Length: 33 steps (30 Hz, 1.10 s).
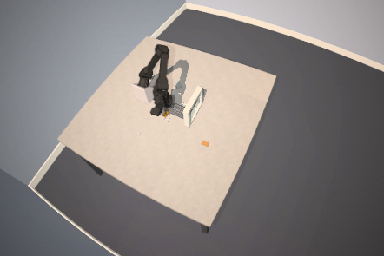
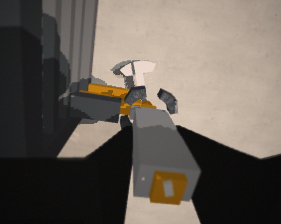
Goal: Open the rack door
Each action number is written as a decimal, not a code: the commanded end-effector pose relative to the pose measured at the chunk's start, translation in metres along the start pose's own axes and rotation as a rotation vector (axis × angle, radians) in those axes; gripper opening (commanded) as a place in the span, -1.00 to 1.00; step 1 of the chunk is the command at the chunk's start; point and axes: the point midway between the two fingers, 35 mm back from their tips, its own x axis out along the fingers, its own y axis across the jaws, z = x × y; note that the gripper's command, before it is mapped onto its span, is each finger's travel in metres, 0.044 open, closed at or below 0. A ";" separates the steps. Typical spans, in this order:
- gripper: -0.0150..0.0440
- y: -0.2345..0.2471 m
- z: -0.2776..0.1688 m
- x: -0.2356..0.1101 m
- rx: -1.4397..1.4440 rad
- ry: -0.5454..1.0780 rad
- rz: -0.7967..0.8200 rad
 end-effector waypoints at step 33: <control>0.48 -0.011 0.003 -0.007 -0.079 0.003 0.001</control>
